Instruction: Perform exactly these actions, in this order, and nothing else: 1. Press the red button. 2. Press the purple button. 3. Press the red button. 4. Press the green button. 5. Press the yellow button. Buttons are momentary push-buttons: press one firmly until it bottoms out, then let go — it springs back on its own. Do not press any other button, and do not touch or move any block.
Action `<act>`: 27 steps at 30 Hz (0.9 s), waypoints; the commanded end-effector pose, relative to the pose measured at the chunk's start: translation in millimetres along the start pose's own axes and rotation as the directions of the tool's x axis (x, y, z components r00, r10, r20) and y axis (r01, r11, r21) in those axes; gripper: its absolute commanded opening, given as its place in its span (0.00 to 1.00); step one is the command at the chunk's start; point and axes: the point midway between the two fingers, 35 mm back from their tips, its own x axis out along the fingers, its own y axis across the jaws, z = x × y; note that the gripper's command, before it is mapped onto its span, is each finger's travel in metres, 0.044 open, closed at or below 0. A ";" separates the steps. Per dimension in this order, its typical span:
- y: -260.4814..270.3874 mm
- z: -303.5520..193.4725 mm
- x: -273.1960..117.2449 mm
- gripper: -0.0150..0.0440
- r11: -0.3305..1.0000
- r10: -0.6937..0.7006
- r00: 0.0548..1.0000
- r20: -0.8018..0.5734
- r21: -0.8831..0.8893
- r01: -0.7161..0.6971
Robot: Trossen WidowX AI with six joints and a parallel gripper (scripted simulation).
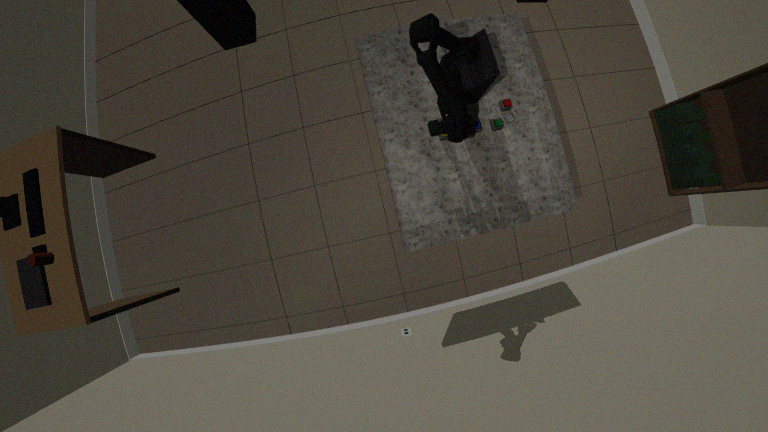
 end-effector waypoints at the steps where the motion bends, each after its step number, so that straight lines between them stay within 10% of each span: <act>1: 1.0 -1.4 7.0 0.29 1.000 0.004 1.000 -0.003 -0.004 -0.004; 27: 1.0 -0.5 -14.0 0.29 1.000 0.004 1.000 -0.002 -0.003 -0.004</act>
